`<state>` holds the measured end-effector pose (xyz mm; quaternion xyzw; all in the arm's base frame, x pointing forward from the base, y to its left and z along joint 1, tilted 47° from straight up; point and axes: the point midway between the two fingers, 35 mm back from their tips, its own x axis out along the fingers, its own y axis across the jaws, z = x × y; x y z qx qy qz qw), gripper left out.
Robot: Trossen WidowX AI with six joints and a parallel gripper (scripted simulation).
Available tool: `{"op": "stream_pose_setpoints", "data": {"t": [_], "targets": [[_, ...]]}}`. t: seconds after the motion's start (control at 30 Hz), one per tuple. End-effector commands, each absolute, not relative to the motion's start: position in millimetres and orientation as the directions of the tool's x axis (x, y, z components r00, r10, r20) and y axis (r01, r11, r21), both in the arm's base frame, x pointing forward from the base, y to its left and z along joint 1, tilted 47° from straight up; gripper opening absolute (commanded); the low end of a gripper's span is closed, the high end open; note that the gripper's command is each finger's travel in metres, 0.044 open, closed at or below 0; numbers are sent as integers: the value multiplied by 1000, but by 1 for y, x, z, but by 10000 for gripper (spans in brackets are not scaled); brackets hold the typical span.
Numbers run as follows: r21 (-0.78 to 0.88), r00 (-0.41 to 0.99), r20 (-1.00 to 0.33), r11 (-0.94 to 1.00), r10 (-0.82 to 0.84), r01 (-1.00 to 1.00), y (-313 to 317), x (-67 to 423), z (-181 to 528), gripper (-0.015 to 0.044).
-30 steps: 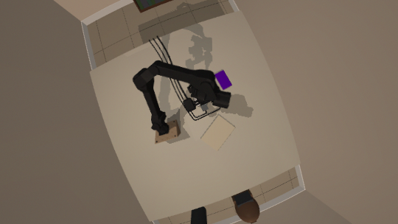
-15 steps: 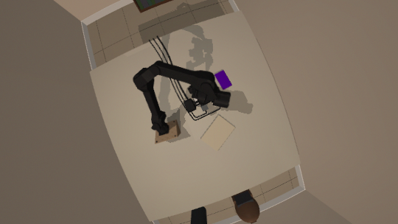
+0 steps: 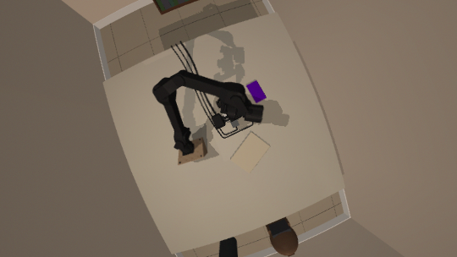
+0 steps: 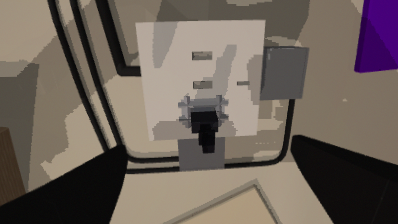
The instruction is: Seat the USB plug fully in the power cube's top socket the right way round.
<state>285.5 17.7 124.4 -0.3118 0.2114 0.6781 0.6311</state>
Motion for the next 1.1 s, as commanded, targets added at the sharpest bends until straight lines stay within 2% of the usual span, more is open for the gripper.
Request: {"op": "stream_pose_setpoints", "data": {"t": [0.0,0.13,0.67,0.77,1.07], "targets": [[-102,-12,-685,-112,728,-988,21,284,122,440],[-102,-12,-685,-112,728,-988,21,284,122,440],[-107,-10,-689,-116,724,-988,20,285,123,20],[-107,-10,-689,-116,724,-988,20,285,123,0],[-107,-10,-689,-116,724,-988,20,285,123,0]]}}
